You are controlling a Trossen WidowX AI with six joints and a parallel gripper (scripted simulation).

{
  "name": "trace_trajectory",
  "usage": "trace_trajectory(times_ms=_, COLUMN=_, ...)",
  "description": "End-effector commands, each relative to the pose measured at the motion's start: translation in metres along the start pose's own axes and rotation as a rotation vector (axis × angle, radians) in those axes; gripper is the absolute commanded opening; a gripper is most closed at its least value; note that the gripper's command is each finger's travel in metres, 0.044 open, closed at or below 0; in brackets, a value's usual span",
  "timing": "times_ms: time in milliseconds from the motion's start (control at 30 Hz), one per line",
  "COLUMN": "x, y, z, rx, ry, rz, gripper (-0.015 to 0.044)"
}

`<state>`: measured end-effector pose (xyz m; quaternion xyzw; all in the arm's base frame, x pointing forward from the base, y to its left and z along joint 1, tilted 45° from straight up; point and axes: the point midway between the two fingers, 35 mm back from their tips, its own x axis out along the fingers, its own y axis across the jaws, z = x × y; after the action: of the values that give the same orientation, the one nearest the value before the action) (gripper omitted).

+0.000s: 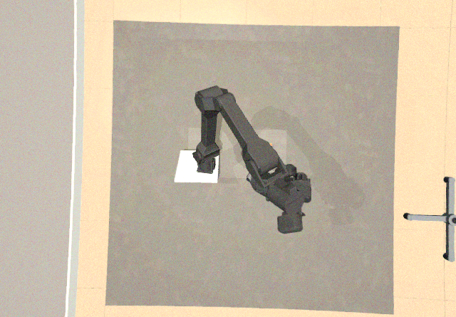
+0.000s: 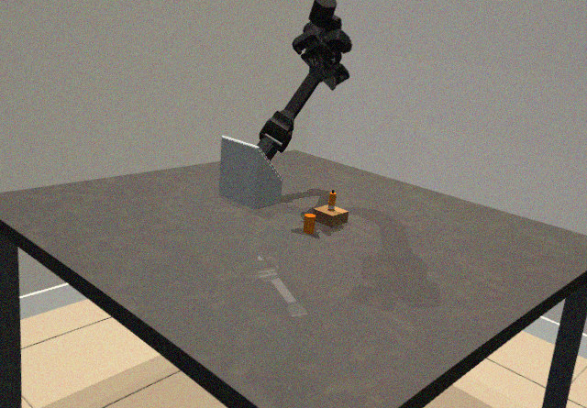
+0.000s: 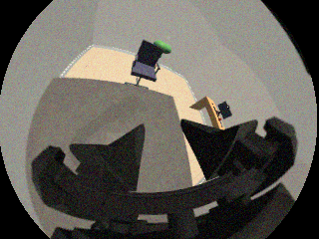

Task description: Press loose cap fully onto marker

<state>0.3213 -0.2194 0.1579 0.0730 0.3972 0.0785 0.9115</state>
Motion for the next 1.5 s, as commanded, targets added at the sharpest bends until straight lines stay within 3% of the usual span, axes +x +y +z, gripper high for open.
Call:
trace_trajectory(times_ms=0, x=0.051, y=0.032, z=-0.032, rx=0.154, ry=0.147, rz=0.143, gripper=0.0254)
trace_trajectory(times_ms=233, x=0.120, y=0.104, z=-0.102, rx=0.412, ry=0.490, rz=0.331, gripper=0.0254)
trace_trajectory(times_ms=467, x=0.145, y=0.171, z=-0.175, rx=0.610, ry=0.862, rz=0.393, gripper=0.0254)
trace_trajectory(times_ms=1467, x=0.186, y=0.210, z=-0.213, rx=0.615, ry=0.872, rz=0.394, gripper=0.0254)
